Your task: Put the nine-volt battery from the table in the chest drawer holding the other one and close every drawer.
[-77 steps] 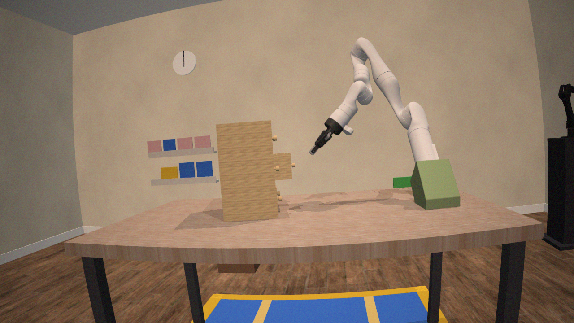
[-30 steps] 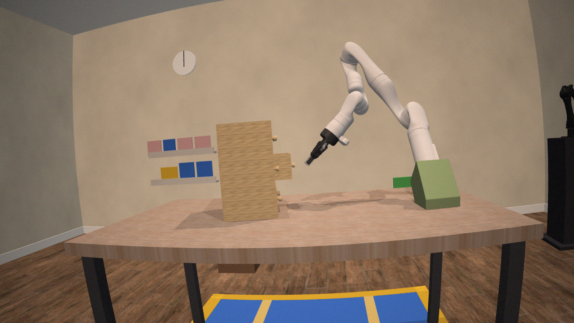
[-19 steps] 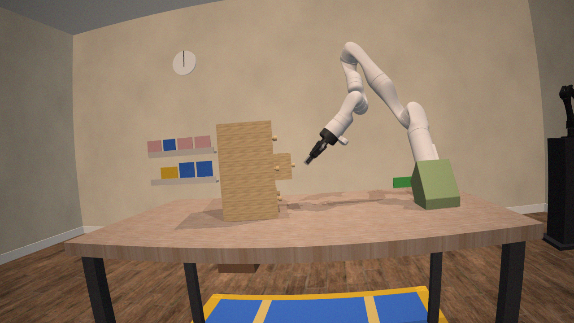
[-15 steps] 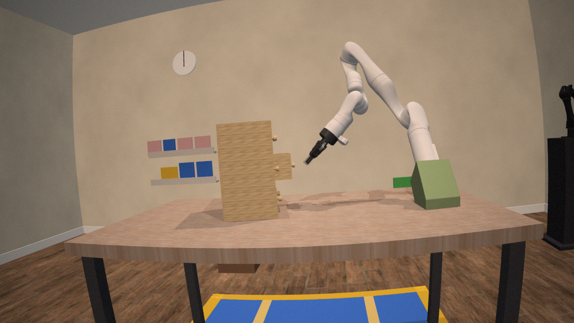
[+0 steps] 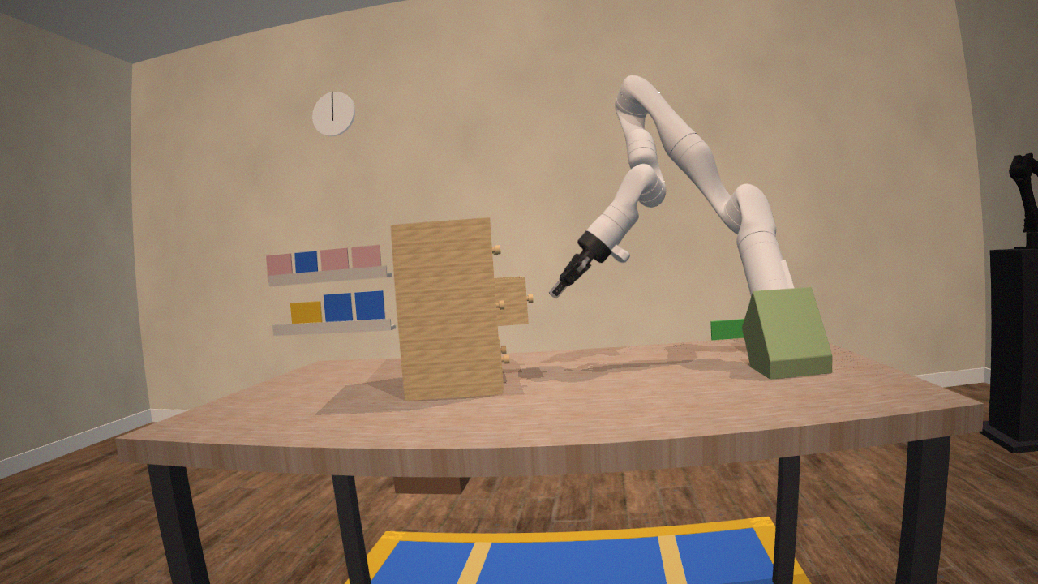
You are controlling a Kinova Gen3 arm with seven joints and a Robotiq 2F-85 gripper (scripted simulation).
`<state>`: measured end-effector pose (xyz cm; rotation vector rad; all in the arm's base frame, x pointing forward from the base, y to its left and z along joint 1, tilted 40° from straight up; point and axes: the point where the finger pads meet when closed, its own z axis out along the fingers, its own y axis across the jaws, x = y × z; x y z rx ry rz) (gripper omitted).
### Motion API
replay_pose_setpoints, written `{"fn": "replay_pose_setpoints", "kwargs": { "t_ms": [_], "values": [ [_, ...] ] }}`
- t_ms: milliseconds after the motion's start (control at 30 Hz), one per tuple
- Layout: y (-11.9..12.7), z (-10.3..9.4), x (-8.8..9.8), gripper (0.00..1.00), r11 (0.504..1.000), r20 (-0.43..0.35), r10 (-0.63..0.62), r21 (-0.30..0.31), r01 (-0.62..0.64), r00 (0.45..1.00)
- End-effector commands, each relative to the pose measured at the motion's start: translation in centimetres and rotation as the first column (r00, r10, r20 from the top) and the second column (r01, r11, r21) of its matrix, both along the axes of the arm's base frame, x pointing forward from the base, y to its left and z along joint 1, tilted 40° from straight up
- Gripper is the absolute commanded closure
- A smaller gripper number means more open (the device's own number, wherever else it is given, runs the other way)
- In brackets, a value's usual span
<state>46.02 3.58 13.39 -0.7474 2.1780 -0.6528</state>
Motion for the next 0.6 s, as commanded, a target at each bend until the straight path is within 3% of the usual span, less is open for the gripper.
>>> {"fn": "replay_pose_setpoints", "kwargs": {
  "t_ms": [0,567],
  "values": [
    [0.19,0.10,0.19,1.00,1.000,0.007,-0.004,0.006,0.004,1.000],
    [0.03,-0.10,-0.11,1.00,1.000,0.005,-0.004,0.005,0.004,1.000]
  ]
}}
